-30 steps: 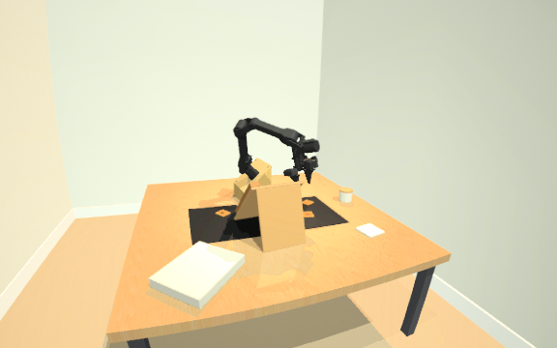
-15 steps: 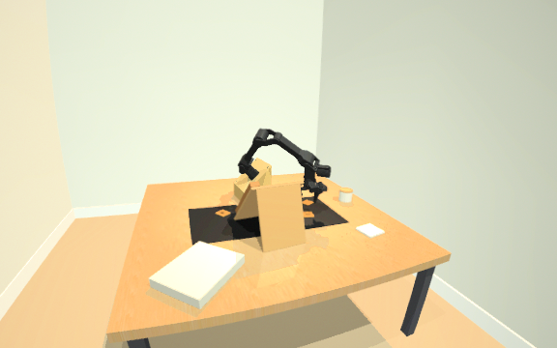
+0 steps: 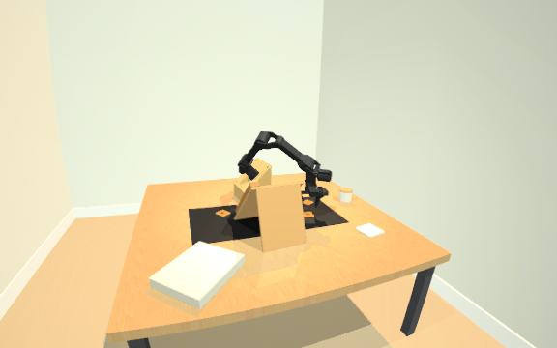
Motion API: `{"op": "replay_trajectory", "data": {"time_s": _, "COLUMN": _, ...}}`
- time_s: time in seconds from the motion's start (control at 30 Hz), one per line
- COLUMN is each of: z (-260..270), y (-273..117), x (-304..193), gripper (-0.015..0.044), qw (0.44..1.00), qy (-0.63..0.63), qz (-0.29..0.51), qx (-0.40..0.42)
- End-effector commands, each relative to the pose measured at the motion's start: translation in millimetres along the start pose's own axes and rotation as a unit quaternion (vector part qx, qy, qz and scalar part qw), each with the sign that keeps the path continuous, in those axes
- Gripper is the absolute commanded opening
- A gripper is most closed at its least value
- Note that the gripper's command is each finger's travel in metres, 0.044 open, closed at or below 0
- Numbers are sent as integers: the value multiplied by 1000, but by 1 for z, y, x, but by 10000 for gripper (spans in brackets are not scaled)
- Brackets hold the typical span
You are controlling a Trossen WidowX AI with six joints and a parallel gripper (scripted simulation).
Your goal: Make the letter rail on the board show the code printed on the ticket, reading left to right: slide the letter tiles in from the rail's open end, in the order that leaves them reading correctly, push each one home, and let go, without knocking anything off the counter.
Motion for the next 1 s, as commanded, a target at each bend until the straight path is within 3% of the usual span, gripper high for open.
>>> {"op": "replay_trajectory", "data": {"time_s": 0.0, "z": -2, "y": 22, "x": -5, "gripper": 340, "qw": 1000, "qy": -6, "qz": 7, "qx": -8}}
{"op": "replay_trajectory", "data": {"time_s": 0.97, "z": -3, "y": 36, "x": -4, "gripper": 340, "qw": 1000, "qy": -6, "qz": 7, "qx": -9}}
Point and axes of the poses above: the point midway between the two fingers, 35 mm back from their tips, its own y axis out along the fingers, its own z axis across the jaws, x = y × z, the point moved 3 cm from there along -y, back along the fingers, and after that the axes turned 14 degrees about -y, right-handed, at the moved point
